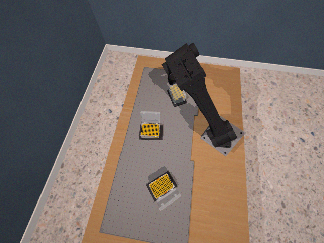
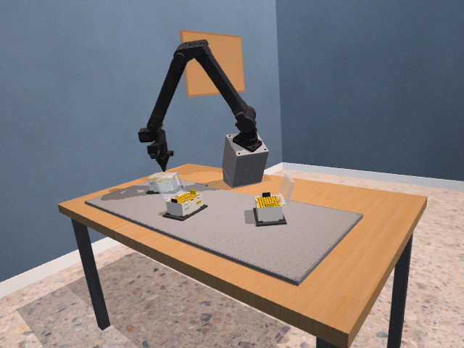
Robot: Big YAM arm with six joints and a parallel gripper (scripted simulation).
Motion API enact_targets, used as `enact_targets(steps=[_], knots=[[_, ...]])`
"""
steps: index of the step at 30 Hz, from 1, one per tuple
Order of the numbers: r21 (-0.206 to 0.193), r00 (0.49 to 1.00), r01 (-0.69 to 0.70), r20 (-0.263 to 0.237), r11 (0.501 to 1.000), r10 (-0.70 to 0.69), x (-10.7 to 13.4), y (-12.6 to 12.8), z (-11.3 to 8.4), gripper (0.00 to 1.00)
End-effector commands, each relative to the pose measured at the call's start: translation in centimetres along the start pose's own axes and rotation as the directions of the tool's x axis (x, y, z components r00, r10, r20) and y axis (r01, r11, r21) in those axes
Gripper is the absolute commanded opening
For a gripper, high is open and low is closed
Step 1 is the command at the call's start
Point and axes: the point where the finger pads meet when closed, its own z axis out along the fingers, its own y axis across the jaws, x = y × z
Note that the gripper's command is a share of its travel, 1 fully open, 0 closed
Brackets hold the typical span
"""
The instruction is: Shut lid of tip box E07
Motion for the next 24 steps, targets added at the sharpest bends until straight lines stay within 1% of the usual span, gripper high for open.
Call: enact_targets(steps=[1, 4, 7, 11, 24], knots=[[0.002, 1.000, -0.010, 0.002, 1.000, 0.010, 0.1, 0.3, 0.3, 0.00], [0.002, 1.000, -0.010, 0.002, 1.000, 0.010, 0.1, 0.3, 0.3, 0.00], [-0.011, 1.000, -0.012, 0.000, 1.000, 0.012, 0.2, 0.6, 1.0, 0.00], [-0.015, 1.000, -0.006, -0.001, 1.000, 0.006, -0.1, 0.7, 1.3, 0.00], [-0.015, 1.000, -0.006, -0.001, 1.000, 0.006, -0.1, 0.7, 1.6, 0.00]])
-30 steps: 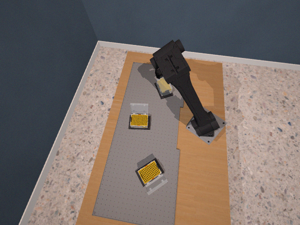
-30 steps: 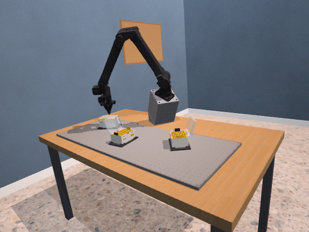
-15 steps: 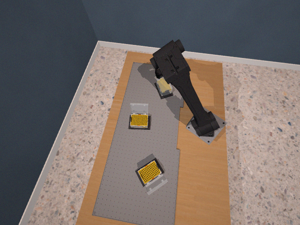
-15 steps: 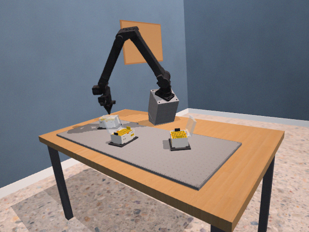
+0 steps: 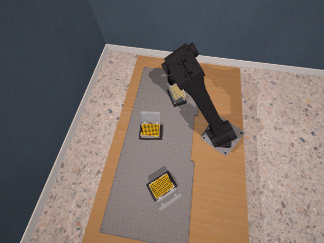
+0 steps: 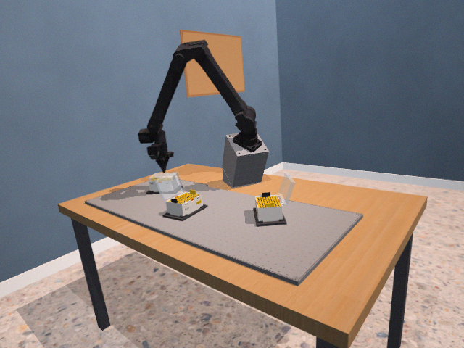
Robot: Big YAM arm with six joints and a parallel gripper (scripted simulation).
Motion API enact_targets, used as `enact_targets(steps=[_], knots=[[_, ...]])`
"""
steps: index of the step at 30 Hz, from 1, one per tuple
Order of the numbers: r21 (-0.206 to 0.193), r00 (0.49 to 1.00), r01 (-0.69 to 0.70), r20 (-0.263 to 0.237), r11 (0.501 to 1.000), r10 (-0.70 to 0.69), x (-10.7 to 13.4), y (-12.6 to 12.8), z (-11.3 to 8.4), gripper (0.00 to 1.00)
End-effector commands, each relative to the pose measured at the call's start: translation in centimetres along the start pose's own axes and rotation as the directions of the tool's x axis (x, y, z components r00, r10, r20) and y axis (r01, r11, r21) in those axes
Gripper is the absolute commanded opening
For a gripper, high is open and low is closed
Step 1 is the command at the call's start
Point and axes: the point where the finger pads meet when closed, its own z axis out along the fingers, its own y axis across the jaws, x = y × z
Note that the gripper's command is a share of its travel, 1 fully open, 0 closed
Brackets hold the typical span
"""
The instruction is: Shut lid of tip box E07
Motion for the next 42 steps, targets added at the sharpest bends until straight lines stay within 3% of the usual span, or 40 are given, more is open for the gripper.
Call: enact_targets(steps=[1, 42], knots=[[-0.017, 1.000, -0.007, -0.001, 1.000, 0.007, 0.0, 0.8, 1.2, 0.00], [-0.018, 1.000, -0.005, -0.001, 1.000, 0.005, -0.1, 0.8, 2.5, 0.00]])
